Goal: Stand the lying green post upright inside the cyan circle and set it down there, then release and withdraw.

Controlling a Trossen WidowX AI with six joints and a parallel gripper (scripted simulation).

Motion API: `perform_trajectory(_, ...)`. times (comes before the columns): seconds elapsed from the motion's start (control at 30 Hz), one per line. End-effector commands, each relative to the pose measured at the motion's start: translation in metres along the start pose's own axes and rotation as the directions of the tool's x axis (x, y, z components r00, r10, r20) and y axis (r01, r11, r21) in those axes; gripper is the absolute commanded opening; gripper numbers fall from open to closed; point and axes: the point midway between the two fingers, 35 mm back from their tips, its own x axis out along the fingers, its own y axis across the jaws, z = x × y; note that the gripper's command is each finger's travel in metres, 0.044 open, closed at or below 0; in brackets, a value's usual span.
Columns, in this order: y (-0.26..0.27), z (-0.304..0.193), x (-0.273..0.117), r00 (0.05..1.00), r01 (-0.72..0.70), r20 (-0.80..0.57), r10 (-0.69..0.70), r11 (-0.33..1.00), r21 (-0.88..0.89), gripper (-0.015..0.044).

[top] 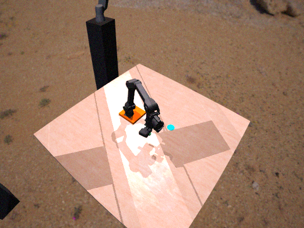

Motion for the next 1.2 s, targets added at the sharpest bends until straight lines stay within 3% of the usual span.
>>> perform_trajectory(0.0, 0.01, 0.01, -0.002, 1.0, 0.001, 0.003, 0.0, 0.998, -0.062, 0.0022)
perform_trajectory(1.17, 0.105, 0.057, -0.011, 1.0, -0.017, 0.006, 0.022, 0.874, -0.485, 0.0022)
